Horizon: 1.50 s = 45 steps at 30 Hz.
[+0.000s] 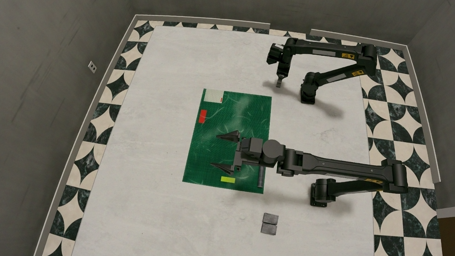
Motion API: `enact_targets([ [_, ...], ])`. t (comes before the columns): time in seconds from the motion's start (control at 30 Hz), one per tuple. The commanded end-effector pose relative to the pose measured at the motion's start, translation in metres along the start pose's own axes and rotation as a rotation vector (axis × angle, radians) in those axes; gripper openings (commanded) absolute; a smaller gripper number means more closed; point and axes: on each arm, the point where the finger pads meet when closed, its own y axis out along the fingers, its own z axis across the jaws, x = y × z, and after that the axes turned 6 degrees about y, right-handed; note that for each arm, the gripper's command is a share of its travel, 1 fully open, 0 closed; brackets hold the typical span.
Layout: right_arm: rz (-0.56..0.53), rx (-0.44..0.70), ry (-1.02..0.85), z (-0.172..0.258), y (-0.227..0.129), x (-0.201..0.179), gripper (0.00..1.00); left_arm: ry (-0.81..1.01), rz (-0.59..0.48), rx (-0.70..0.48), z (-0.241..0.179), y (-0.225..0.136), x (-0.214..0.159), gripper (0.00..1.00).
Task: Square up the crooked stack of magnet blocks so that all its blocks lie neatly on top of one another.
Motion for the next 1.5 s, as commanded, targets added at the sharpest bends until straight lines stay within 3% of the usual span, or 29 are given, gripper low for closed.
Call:
enact_targets([
  [0.0,-0.033,0.002,0.079,-0.0015,-0.0068,0.0115,0.6,-0.016,-0.048,0.002,0.0004,-0.0007,0.0262,1.0],
  [1.47,-0.043,0.011,1.018,-0.0036,-0.0139,0.019,0.6,-0.016,-0.048,0.002,0.0004,-0.0007,0.0262,1.0],
])
